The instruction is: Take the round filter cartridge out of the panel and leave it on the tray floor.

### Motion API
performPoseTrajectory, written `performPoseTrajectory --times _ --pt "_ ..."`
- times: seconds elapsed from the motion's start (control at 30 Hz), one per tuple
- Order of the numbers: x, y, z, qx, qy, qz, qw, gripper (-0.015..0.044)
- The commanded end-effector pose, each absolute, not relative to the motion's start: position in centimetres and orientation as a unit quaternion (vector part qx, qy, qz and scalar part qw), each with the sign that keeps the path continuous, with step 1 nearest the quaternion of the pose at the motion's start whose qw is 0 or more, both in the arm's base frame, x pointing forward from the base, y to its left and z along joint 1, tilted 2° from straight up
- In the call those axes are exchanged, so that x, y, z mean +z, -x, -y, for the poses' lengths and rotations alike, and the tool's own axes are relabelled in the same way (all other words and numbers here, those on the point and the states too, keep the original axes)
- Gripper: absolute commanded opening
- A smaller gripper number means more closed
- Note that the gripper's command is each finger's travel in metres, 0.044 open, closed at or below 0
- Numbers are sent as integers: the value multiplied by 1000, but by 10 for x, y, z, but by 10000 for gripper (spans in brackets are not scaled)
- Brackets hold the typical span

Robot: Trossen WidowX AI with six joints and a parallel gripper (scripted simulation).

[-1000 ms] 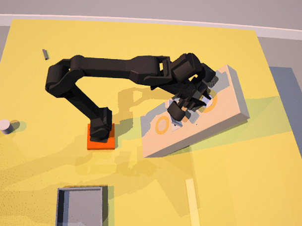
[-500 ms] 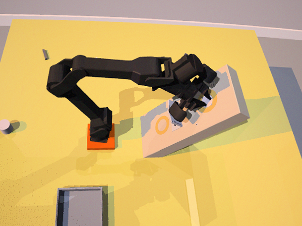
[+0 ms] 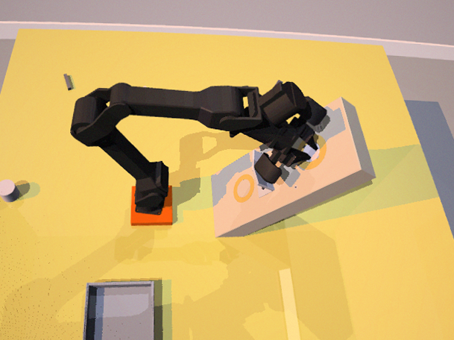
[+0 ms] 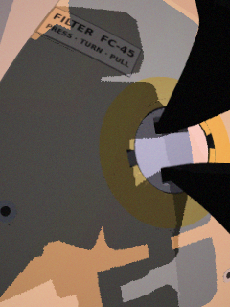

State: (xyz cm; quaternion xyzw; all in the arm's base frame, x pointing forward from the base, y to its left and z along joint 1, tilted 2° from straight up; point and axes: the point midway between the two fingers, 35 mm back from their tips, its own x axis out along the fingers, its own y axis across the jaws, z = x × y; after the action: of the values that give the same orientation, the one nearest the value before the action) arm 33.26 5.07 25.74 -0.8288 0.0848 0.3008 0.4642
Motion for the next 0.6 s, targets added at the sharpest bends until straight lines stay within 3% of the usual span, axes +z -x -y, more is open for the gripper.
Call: performPoseTrajectory --times 0.0,0.57 --pt "254 -337 -51 301 829 -86 464 96" --pt "253 -339 -52 301 829 -86 464 96"
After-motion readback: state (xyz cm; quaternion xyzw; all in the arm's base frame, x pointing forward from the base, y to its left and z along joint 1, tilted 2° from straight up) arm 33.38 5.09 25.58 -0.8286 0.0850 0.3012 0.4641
